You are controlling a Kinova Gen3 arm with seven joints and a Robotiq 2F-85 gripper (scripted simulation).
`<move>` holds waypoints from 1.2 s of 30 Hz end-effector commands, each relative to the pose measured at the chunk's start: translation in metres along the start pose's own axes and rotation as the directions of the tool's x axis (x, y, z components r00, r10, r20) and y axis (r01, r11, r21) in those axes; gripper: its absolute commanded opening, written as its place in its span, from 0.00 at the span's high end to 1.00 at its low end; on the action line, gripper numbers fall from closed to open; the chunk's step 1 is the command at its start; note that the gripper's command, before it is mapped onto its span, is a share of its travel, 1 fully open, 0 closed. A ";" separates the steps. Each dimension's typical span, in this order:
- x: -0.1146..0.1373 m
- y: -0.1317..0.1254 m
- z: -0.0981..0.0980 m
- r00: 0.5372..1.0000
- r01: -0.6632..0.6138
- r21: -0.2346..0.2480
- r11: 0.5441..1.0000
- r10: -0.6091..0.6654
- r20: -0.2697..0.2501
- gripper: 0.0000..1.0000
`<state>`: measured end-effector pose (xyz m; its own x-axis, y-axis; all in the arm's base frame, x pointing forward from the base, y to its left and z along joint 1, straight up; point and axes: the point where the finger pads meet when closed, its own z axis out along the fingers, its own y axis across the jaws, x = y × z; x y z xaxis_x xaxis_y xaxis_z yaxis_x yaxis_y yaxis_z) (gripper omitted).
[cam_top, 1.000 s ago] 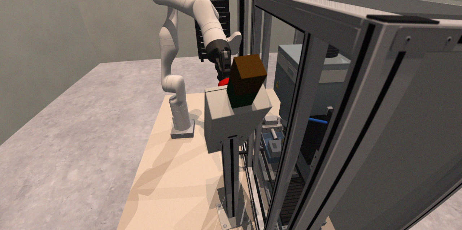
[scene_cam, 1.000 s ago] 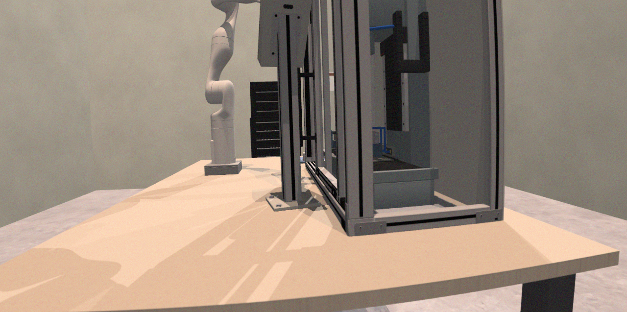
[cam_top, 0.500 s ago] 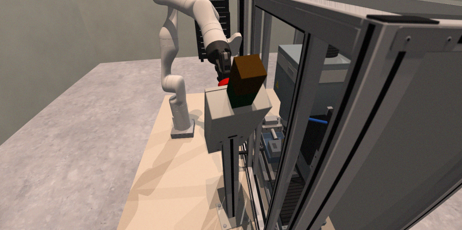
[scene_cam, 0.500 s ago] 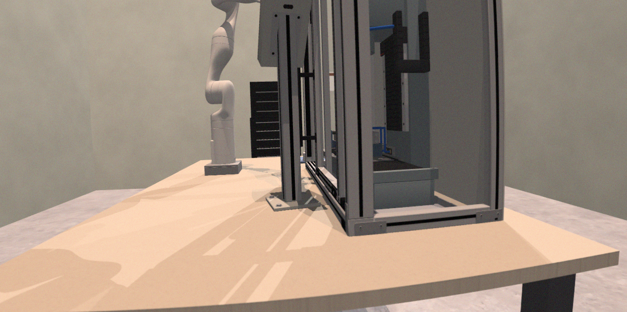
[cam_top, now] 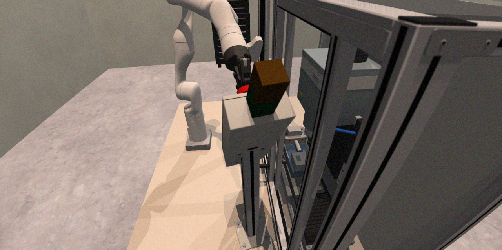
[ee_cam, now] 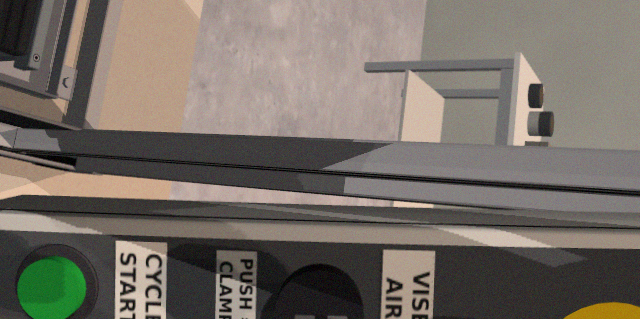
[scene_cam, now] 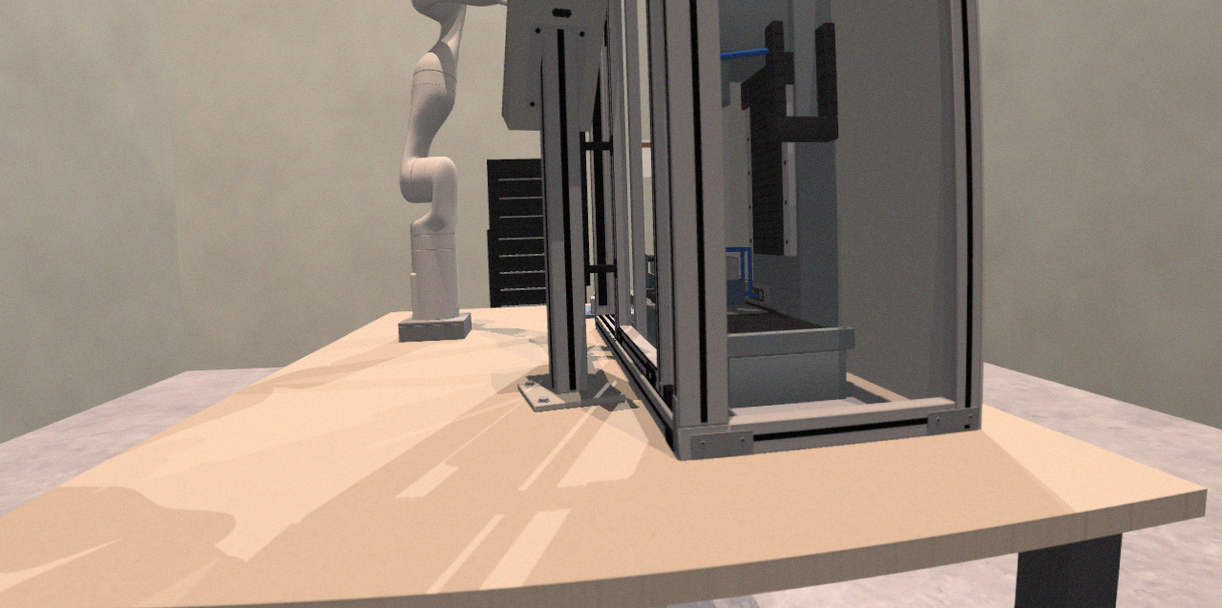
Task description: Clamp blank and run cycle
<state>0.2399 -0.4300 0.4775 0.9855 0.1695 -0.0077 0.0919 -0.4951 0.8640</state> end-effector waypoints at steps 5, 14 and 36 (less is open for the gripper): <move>0.001 0.000 0.004 1.000 -0.008 -0.002 1.000 0.008 -0.006 0.90; 0.001 0.000 0.004 1.000 -0.008 -0.002 1.000 0.008 -0.006 0.90; 0.001 0.000 0.007 1.000 -0.006 -0.002 1.000 0.006 -0.004 0.90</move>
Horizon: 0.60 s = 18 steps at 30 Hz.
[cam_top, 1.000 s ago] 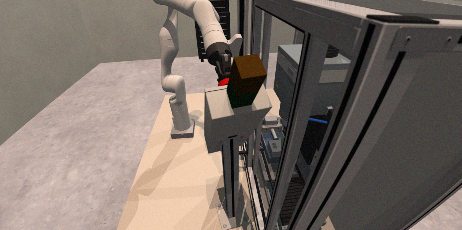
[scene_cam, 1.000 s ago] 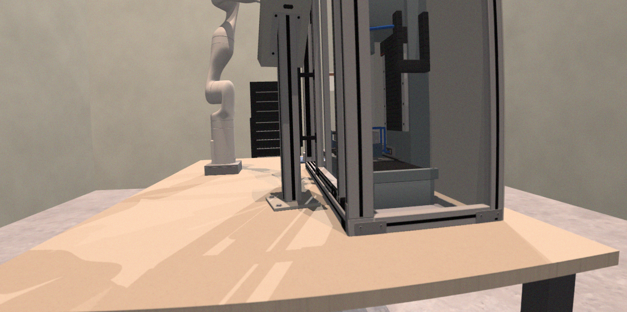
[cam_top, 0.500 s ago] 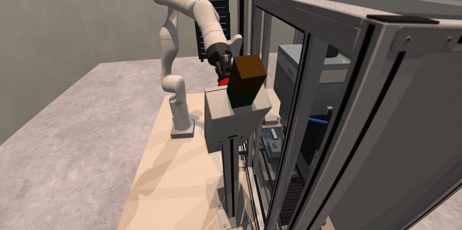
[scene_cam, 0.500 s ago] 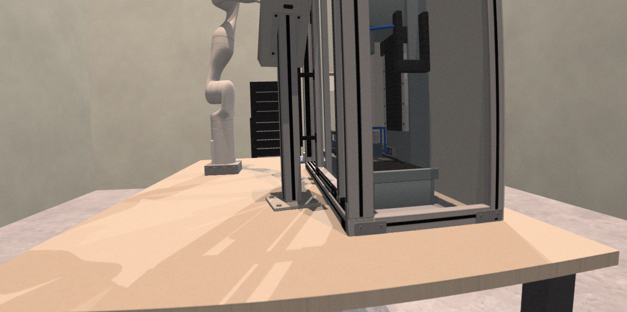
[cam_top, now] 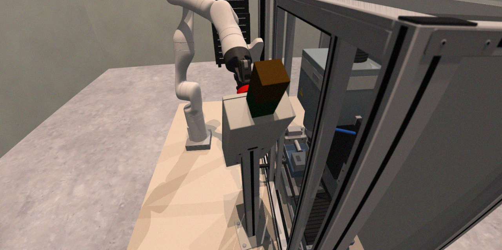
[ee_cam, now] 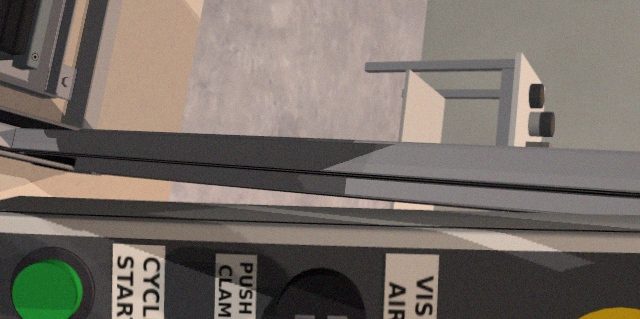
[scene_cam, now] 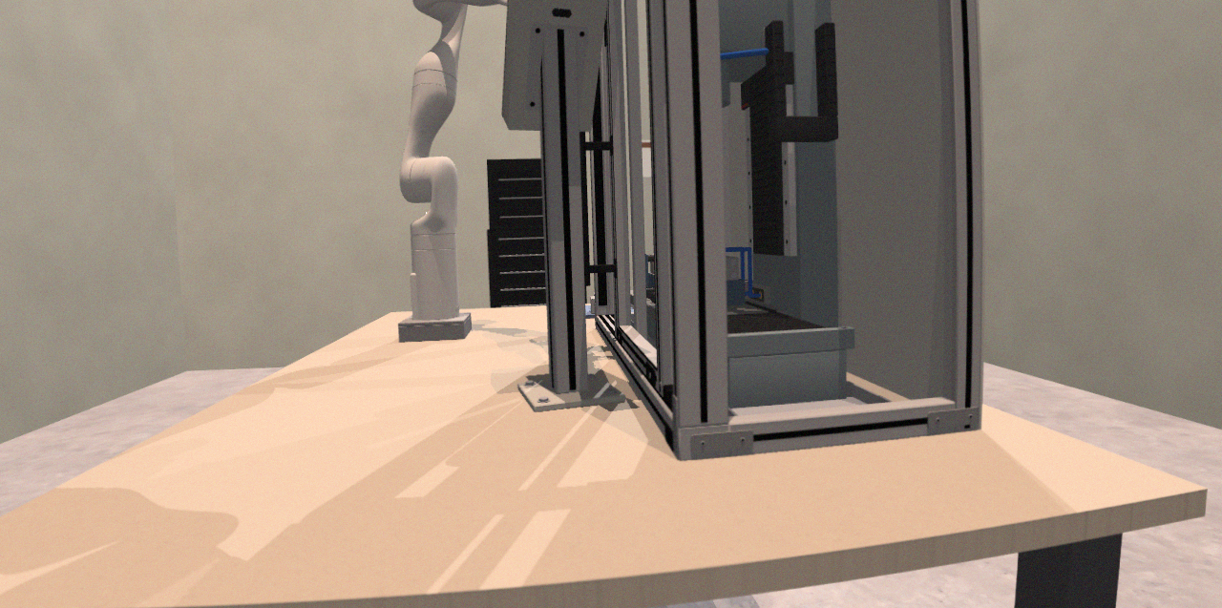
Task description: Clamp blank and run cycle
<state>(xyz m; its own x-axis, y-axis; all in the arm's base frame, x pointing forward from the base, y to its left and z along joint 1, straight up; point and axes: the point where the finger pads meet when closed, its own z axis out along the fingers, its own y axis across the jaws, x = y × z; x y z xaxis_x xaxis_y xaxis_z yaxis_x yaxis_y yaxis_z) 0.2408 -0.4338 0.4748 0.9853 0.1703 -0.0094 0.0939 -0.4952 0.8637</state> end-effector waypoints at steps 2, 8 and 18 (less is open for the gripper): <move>0.000 0.001 0.004 1.000 -0.010 -0.002 1.000 0.009 -0.006 0.90; 0.000 0.001 0.004 1.000 -0.010 -0.002 1.000 0.009 -0.006 0.90; 0.000 0.001 0.006 1.000 -0.010 -0.002 1.000 0.009 -0.006 0.90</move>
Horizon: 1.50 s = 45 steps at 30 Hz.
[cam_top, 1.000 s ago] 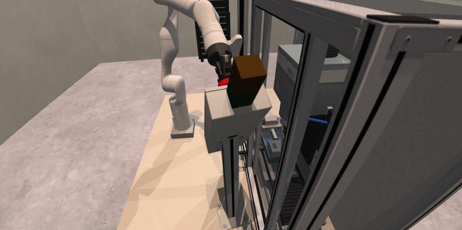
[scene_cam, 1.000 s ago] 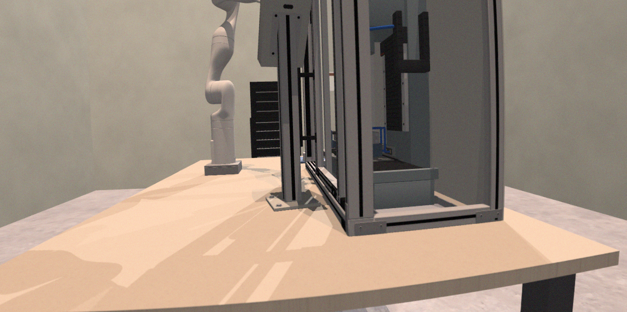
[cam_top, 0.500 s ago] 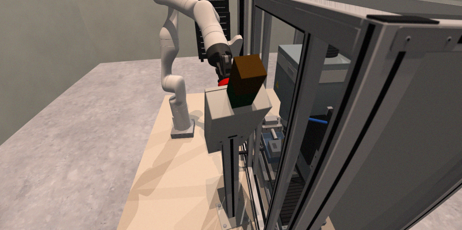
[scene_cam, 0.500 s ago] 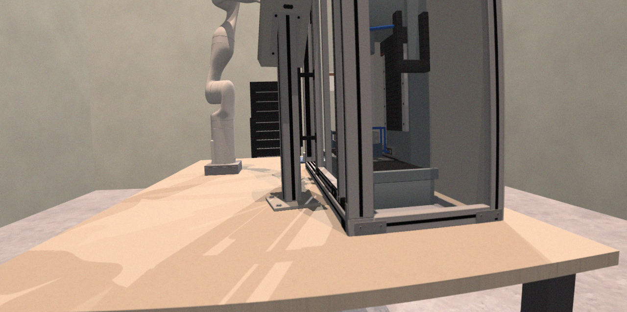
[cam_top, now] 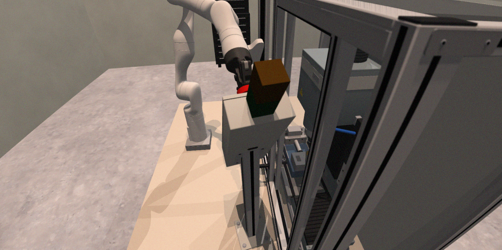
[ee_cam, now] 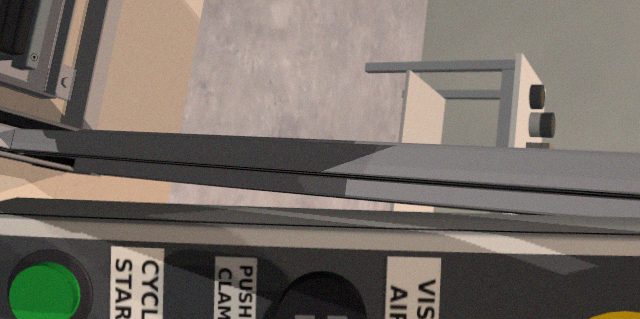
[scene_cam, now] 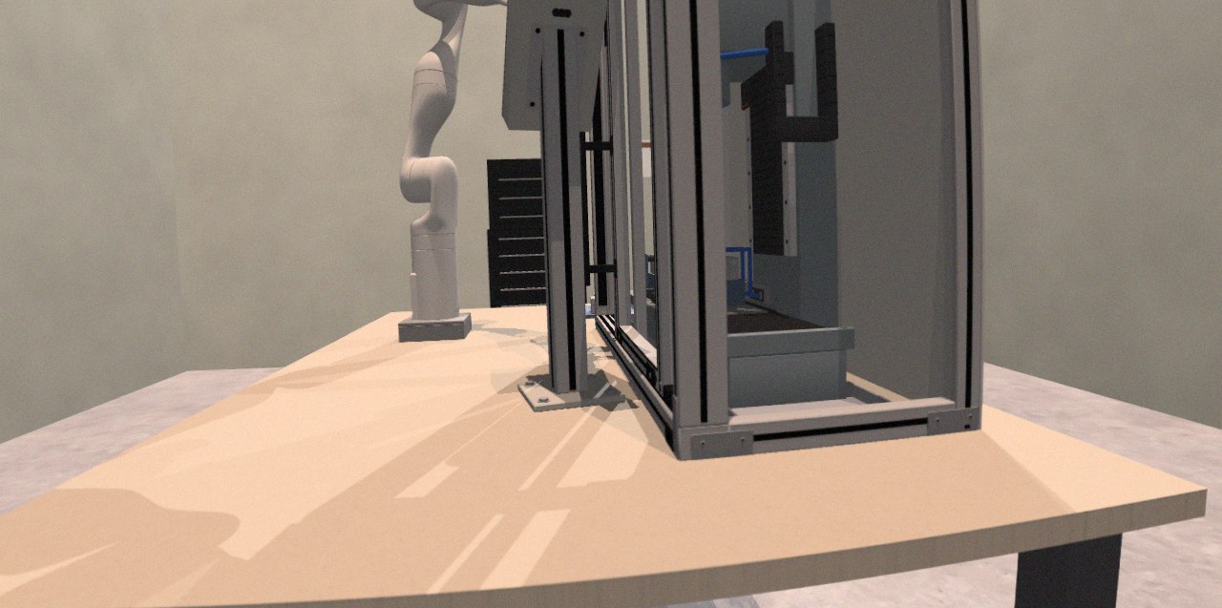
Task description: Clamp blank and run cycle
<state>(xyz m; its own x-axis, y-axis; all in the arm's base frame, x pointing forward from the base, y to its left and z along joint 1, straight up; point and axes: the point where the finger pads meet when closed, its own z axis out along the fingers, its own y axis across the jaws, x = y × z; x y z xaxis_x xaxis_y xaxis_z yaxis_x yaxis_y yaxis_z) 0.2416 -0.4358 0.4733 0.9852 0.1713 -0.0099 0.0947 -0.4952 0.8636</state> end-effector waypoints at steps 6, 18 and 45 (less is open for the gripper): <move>0.000 0.001 0.003 1.000 -0.010 -0.002 1.000 0.010 -0.005 0.90; 0.000 0.001 0.006 1.000 -0.010 -0.002 1.000 0.010 -0.005 0.90; 0.000 0.001 0.008 1.000 -0.010 -0.002 1.000 0.010 -0.005 0.90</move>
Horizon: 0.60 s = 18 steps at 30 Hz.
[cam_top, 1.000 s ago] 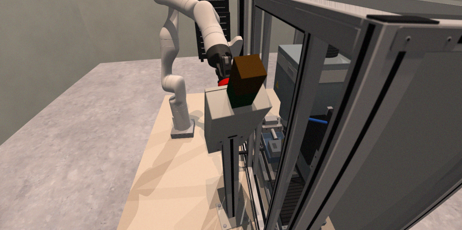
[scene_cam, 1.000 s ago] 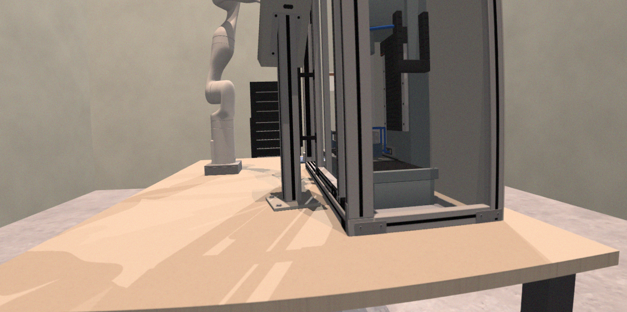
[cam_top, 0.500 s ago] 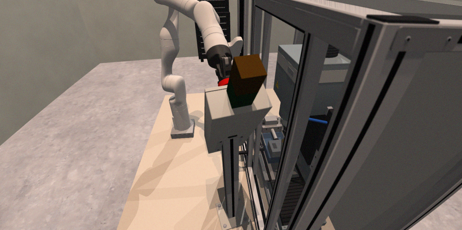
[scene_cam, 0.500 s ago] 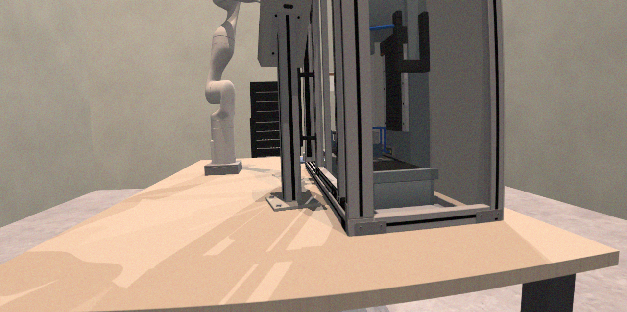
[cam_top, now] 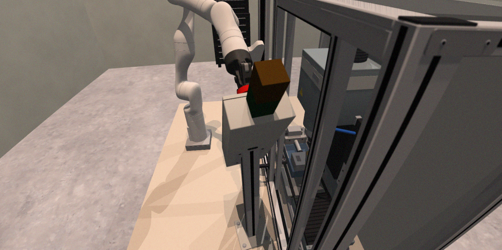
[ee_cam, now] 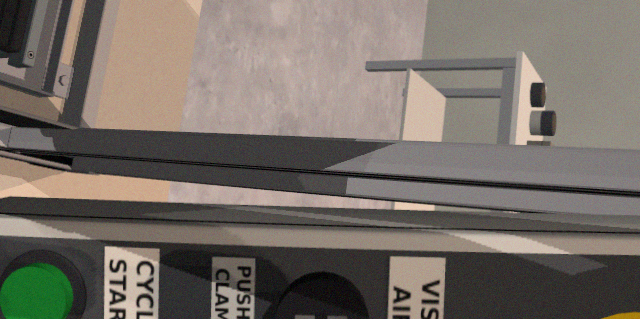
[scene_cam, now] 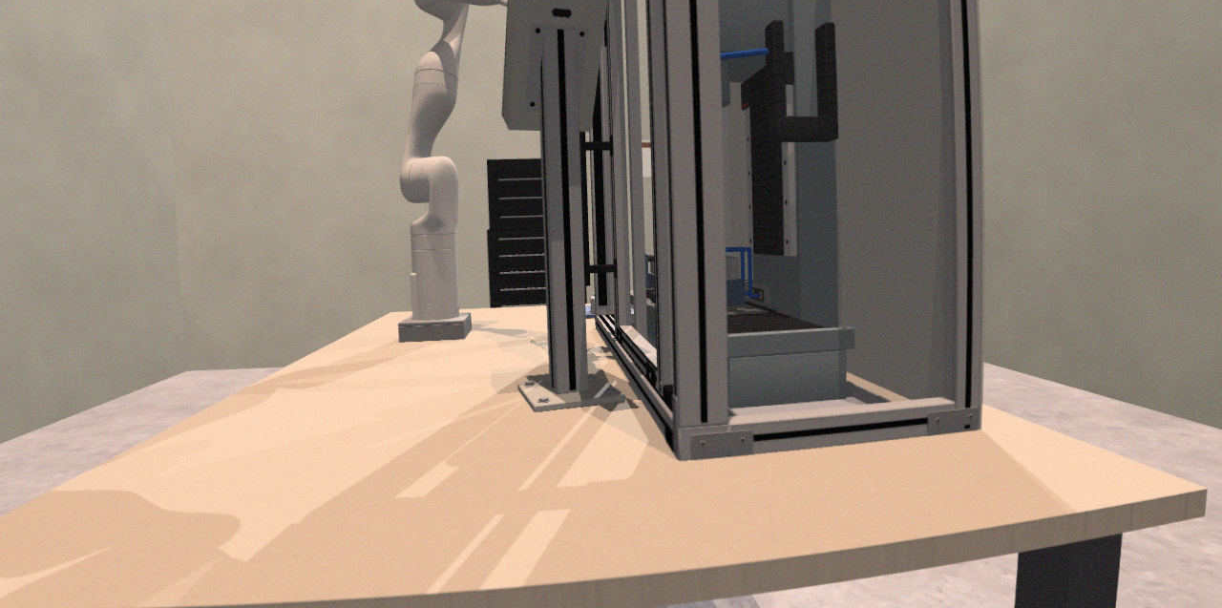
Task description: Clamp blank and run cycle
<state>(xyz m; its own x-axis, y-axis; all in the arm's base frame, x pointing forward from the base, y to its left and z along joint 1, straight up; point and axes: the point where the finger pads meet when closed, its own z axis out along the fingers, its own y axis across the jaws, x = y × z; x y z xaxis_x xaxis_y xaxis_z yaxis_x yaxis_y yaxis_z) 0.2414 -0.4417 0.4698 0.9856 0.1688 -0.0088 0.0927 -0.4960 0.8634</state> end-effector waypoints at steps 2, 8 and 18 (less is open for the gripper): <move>0.000 0.001 0.001 1.000 -0.002 -0.002 1.000 0.002 -0.001 0.90; 0.001 0.001 0.004 1.000 -0.008 -0.003 1.000 0.008 -0.007 0.90; 0.001 0.001 0.004 1.000 -0.008 -0.003 1.000 0.008 -0.007 0.90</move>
<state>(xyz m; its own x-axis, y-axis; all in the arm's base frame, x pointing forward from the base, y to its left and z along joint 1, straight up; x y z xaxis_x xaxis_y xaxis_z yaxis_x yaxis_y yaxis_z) 0.2416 -0.4439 0.4682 0.9857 0.1684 -0.0091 0.0928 -0.4963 0.8632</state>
